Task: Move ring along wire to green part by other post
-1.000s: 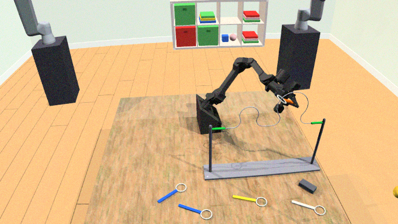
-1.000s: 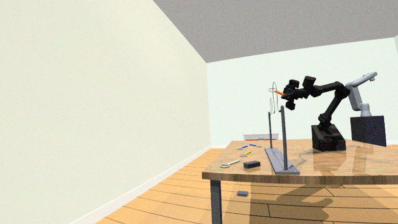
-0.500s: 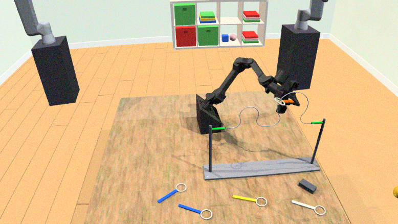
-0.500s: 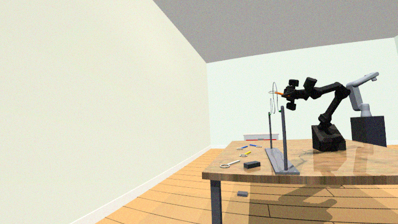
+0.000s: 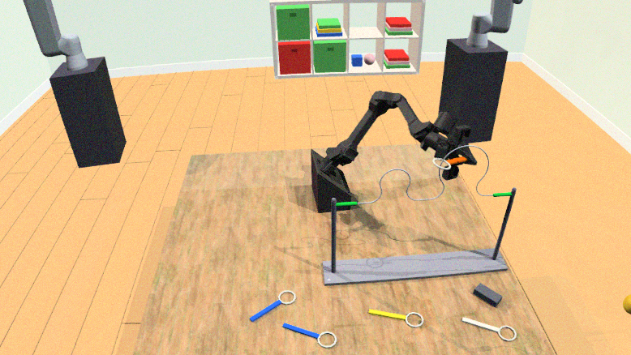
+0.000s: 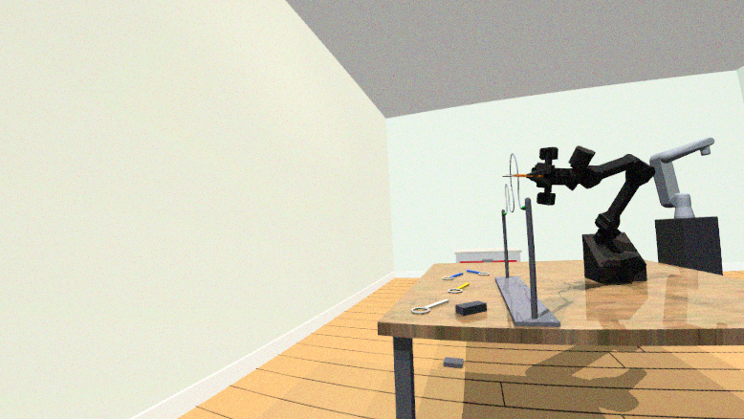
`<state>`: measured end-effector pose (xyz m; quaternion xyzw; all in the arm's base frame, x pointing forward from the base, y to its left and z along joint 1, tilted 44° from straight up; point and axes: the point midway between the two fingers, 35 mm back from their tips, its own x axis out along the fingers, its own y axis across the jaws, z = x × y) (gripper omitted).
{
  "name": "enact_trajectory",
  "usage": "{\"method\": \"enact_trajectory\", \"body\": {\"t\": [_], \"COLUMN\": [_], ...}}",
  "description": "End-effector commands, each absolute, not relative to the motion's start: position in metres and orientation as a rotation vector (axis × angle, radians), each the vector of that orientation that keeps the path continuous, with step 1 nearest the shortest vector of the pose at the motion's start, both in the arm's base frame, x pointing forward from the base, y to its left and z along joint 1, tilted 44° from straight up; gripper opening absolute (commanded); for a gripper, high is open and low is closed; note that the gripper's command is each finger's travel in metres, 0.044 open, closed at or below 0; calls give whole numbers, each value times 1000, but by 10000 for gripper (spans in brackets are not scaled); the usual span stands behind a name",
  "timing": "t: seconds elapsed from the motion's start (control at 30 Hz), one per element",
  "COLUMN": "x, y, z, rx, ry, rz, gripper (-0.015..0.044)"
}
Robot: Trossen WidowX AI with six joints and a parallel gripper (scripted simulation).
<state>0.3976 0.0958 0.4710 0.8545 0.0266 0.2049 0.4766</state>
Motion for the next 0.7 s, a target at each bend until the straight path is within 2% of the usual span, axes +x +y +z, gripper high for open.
{"method": "enact_trajectory", "body": {"t": [0.0, 0.67], "x": [399, 398], "y": [94, 88], "z": [470, 477], "rx": [2140, 2373], "ry": [42, -52], "rz": [505, 564], "gripper": [-150, -150]}}
